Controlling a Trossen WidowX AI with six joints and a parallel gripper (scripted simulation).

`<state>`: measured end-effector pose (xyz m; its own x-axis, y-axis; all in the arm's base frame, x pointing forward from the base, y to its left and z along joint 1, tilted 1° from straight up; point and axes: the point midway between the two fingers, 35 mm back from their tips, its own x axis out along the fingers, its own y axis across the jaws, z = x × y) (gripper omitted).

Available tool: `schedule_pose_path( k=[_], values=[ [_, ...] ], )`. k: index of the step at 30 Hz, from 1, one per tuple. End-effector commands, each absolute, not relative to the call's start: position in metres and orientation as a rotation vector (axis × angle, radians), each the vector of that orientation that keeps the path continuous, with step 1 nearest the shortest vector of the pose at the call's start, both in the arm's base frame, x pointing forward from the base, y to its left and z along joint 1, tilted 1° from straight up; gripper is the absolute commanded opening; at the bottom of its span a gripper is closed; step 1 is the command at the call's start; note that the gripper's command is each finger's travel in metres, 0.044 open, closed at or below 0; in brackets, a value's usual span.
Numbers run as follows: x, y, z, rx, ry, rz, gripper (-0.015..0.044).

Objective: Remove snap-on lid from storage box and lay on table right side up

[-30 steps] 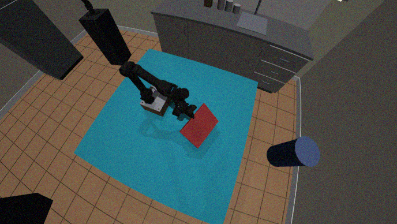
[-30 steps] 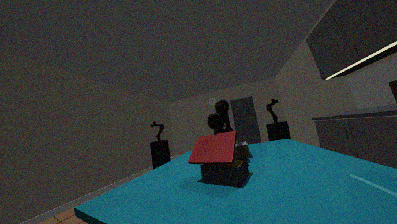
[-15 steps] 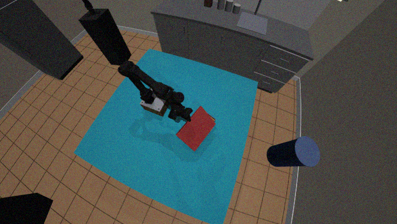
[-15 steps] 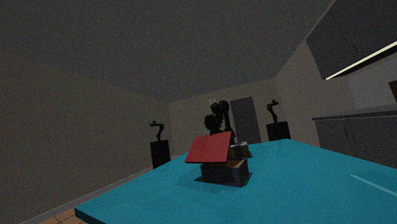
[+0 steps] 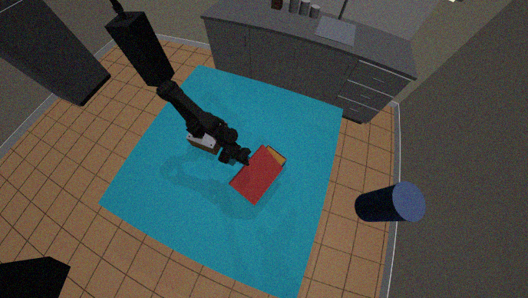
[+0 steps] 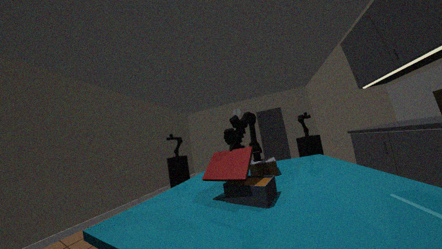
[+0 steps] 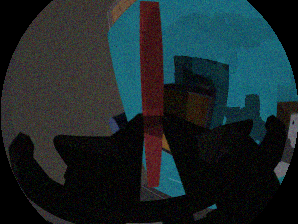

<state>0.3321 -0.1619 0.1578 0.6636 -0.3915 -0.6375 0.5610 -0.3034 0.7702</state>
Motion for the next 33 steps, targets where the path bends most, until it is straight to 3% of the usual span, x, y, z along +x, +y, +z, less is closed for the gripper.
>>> schedule_pose_path(
  k=[1,33],
  values=[
    [0.327,-0.168,0.163,1.626,0.132,-0.927,0.0000],
    [0.289,-0.220,0.164,1.620,0.132,-0.929,0.0000]
  ],
)
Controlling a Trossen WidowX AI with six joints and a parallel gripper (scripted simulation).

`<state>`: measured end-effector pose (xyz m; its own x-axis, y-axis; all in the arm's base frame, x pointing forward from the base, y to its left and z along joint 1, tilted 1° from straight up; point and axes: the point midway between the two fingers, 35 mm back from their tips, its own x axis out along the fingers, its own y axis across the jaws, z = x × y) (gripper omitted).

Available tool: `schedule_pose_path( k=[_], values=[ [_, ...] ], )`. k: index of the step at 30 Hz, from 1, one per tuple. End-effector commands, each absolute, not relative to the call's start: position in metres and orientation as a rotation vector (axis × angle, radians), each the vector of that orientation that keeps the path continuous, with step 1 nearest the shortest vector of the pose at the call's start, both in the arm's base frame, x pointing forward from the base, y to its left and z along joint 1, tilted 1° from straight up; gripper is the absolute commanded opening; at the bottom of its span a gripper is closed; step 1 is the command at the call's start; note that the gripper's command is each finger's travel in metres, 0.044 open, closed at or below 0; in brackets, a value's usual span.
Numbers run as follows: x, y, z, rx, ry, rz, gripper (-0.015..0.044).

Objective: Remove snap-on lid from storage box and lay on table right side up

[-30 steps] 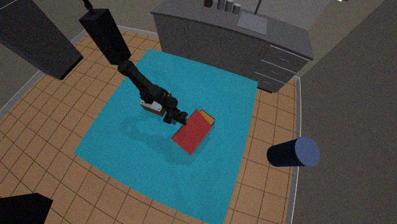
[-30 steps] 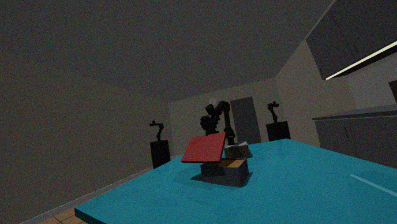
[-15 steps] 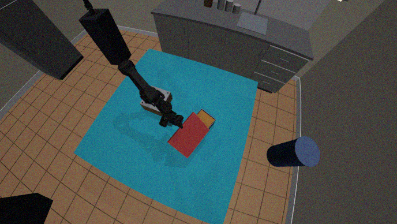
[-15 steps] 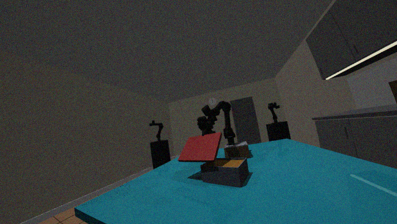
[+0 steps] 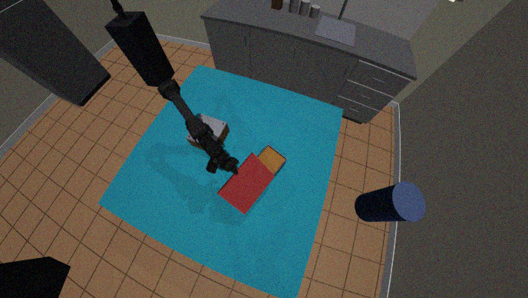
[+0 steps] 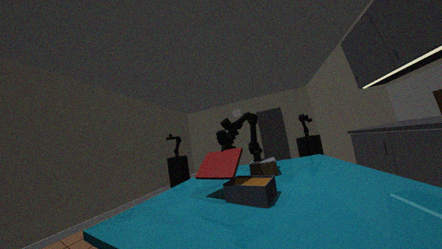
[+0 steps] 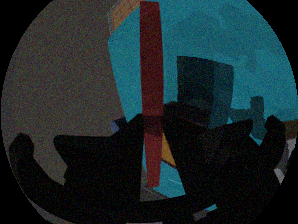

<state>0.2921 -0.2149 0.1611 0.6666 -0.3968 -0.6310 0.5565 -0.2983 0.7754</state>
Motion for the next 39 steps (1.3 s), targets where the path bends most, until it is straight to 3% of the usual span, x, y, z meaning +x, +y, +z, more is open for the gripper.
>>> schedule_pose_path(
  k=[1,39],
  values=[
    [0.288,-0.221,0.164,1.620,0.132,-0.929,0.0000],
    [0.242,-0.282,0.165,1.614,0.133,-0.932,0.0000]
  ],
)
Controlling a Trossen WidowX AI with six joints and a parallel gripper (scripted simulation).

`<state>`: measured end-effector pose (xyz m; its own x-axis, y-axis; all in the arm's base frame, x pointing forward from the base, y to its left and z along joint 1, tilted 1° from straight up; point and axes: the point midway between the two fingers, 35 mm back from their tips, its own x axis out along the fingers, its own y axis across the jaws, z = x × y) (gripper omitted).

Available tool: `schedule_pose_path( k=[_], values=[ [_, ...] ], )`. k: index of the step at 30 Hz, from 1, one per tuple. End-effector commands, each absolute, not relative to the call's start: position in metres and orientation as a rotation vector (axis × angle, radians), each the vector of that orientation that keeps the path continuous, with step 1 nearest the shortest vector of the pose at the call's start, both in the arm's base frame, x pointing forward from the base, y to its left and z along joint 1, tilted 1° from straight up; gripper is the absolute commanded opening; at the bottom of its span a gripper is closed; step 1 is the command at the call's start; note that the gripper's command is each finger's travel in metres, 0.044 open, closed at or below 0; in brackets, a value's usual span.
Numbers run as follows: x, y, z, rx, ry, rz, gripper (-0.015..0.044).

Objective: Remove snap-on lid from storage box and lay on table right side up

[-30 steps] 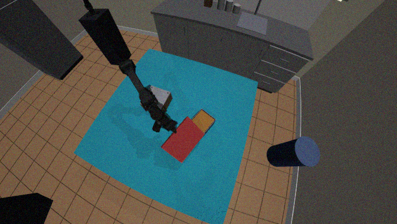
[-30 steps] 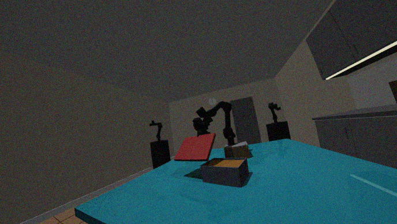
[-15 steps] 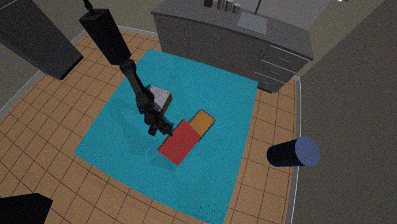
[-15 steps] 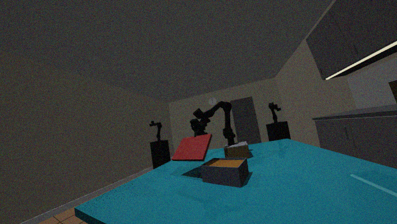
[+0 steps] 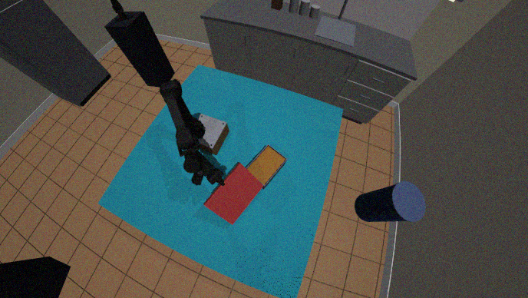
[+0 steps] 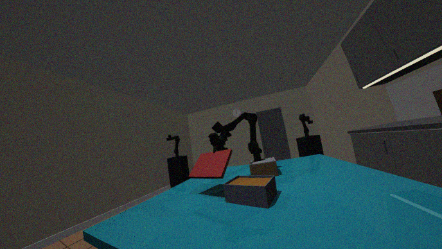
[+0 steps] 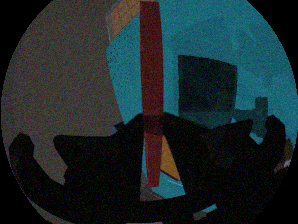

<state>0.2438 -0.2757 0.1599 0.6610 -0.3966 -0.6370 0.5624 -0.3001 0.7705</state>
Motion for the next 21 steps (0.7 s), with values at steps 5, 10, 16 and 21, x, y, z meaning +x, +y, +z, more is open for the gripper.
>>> schedule_pose_path(
  k=[5,10,16,21],
  values=[
    [0.236,-0.290,0.166,1.613,0.133,-0.933,0.0000],
    [0.230,-0.298,0.166,1.612,0.133,-0.933,0.0000],
    [0.223,-0.308,0.166,1.611,0.133,-0.934,0.0000],
    [0.217,-0.316,0.167,1.610,0.133,-0.934,0.0000]
  ],
)
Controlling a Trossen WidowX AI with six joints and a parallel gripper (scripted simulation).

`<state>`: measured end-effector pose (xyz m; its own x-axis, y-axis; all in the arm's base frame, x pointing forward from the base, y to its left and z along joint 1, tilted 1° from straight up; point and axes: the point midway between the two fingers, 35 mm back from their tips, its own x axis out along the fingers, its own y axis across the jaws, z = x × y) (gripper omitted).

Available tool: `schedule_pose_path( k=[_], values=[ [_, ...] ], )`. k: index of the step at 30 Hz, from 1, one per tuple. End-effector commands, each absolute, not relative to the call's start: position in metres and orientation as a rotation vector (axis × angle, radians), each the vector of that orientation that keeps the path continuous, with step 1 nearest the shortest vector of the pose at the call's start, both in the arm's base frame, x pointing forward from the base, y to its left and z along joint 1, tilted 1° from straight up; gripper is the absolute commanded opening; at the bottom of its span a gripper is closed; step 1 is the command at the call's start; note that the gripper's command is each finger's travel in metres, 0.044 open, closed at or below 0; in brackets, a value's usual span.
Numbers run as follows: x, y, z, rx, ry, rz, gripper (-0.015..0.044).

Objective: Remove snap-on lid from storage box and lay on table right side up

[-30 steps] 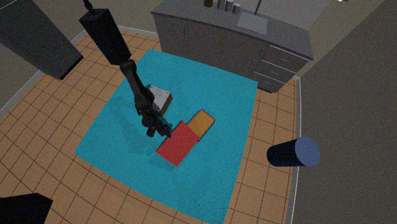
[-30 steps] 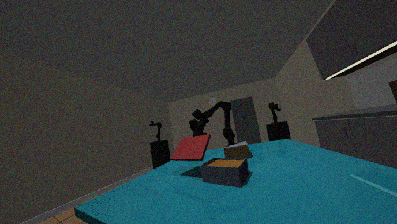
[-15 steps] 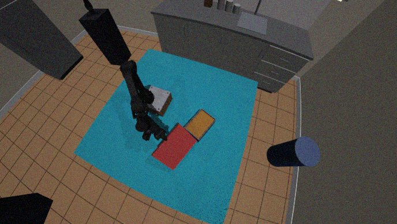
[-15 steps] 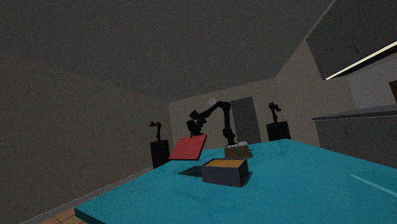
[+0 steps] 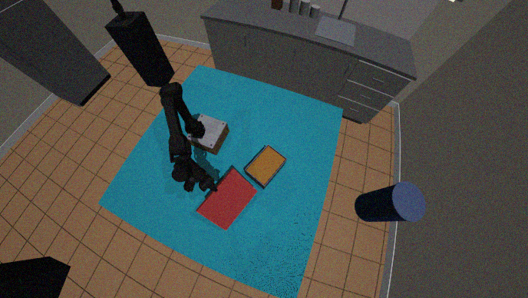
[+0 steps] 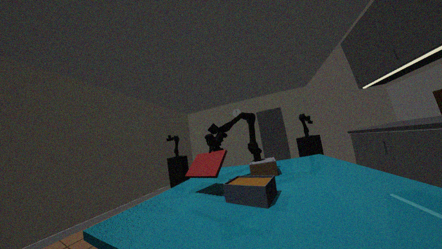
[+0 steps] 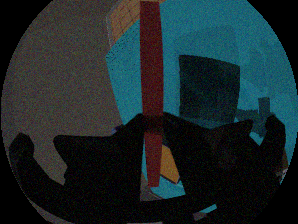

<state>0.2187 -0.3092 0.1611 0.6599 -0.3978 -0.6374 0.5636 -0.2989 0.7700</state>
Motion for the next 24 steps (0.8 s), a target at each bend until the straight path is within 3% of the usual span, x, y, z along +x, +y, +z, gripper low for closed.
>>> schedule_pose_path(
  k=[1,24],
  values=[
    [0.215,-0.318,0.167,1.610,0.133,-0.934,0.0000],
    [0.214,-0.315,0.146,1.610,0.133,-0.934,0.0000]
  ],
)
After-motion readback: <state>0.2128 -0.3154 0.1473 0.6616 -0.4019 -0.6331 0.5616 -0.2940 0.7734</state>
